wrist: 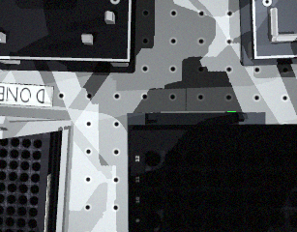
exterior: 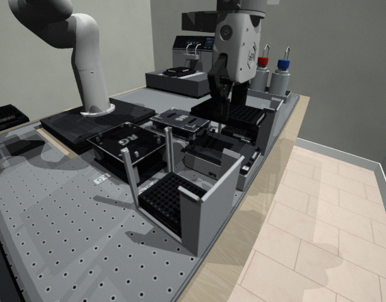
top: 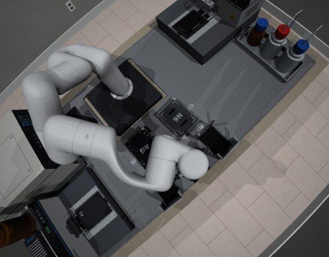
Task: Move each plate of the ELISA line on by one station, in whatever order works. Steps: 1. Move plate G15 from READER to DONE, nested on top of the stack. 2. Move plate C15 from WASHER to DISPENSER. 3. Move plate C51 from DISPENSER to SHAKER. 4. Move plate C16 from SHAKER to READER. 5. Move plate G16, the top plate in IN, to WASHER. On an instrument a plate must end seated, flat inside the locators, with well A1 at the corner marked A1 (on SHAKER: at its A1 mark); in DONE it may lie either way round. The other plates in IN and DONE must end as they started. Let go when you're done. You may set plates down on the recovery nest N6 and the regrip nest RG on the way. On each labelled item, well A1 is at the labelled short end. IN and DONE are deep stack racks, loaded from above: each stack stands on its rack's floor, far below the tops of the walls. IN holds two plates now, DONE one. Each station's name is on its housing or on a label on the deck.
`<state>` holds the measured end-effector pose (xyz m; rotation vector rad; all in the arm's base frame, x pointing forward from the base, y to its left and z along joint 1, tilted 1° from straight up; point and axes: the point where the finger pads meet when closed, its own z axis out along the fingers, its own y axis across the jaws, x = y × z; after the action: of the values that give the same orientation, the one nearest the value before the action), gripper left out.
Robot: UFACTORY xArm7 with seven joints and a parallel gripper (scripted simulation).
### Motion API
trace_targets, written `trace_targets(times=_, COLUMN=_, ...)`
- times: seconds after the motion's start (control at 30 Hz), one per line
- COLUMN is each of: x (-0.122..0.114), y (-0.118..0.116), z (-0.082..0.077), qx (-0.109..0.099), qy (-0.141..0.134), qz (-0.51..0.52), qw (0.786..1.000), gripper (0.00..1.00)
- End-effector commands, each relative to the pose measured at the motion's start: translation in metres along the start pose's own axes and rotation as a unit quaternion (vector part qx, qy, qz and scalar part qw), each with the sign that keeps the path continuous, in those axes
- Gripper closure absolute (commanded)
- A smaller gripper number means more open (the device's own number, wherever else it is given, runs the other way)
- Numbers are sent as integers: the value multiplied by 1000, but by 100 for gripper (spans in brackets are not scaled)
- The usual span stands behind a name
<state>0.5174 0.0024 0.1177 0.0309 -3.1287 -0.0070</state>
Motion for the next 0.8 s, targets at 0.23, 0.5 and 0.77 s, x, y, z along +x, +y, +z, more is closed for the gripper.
trace_targets(times=0.23, x=-1, y=0, z=10, qx=0, qy=-3, qz=0, qw=1000, gripper=100)
trace_targets(times=0.5, x=-1, y=0, z=21, qx=0, qy=-3, qz=0, qw=1000, gripper=100)
trace_targets(times=0.77, x=-2, y=0, z=29, qx=0, qy=-3, qz=0, qw=1000, gripper=100)
